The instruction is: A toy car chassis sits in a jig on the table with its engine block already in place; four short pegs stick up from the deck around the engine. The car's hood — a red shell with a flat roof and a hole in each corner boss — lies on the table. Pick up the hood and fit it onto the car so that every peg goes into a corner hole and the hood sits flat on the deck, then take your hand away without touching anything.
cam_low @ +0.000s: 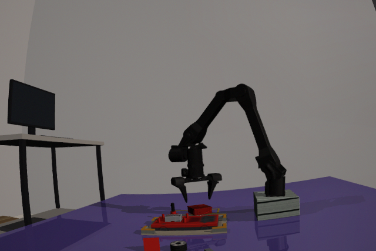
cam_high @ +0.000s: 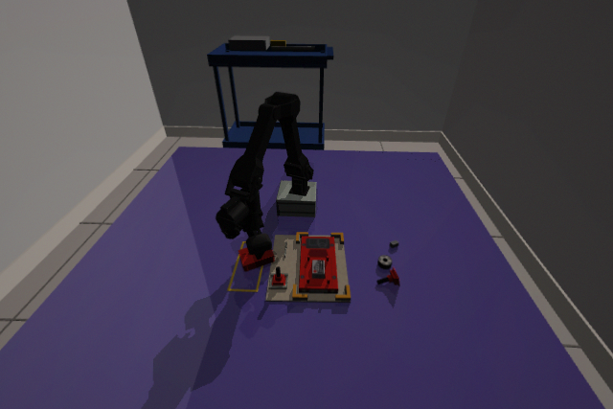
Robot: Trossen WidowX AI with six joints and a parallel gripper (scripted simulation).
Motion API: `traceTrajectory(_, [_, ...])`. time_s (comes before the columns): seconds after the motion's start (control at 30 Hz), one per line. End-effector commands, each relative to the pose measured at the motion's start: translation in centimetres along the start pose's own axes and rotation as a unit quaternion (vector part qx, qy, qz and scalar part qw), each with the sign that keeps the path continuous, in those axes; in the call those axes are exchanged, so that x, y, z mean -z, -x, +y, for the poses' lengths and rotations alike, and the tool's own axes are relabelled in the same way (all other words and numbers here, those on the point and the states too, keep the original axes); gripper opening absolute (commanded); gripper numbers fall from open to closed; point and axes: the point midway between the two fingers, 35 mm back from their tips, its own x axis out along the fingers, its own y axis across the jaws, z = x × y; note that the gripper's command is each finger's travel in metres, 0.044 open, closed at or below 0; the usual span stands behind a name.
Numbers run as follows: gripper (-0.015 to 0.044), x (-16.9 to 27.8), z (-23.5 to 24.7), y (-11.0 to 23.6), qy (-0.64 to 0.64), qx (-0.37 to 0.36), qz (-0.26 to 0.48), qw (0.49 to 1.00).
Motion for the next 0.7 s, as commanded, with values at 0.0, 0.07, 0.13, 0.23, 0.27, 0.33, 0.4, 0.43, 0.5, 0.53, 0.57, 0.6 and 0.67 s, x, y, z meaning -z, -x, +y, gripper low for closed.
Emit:
traceTrajectory(0.0, [0.044,0.2,-0.1,-0.6,-0.002,0.001,0.005,1.0])
traceTrajectory(0.07, [0.044,0.2,-0.1,-0.8,-0.002,0.001,0.005,1.0])
traceTrajectory(0.13, [0.044,0.2,-0.1,-1.0,-0.002,0.001,0.005,1.0])
traceTrajectory(0.23, [0.044,0.3,-0.1,-1.3,-0.002,0.001,0.005,1.0])
traceTrajectory(0.27, [0.044,0.3,-0.1,-1.4,-0.002,0.001,0.005,1.0])
traceTrajectory(0.33, [0.044,0.3,-0.1,-1.6,-0.002,0.001,0.005,1.0])
traceTrajectory(0.4, [0.044,0.3,-0.1,-1.8,-0.002,0.001,0.005,1.0])
traceTrajectory(0.43, [0.044,0.3,-0.1,-1.9,-0.002,0.001,0.005,1.0])
traceTrajectory(0.5, [0.044,0.4,-0.2,-2.1,-0.002,0.001,0.005,1.0])
traceTrajectory(0.53, [0.044,0.4,-0.2,-2.1,-0.002,0.001,0.005,1.0])
traceTrajectory(0.57, [0.044,0.4,-0.2,-2.1,-0.002,0.001,0.005,1.0])
traceTrajectory(0.6, [0.044,0.4,-0.2,-2.1,-0.002,0.001,0.005,1.0])
traceTrajectory(0.67, [0.044,0.4,-0.2,-2.1,-0.002,0.001,0.005,1.0])
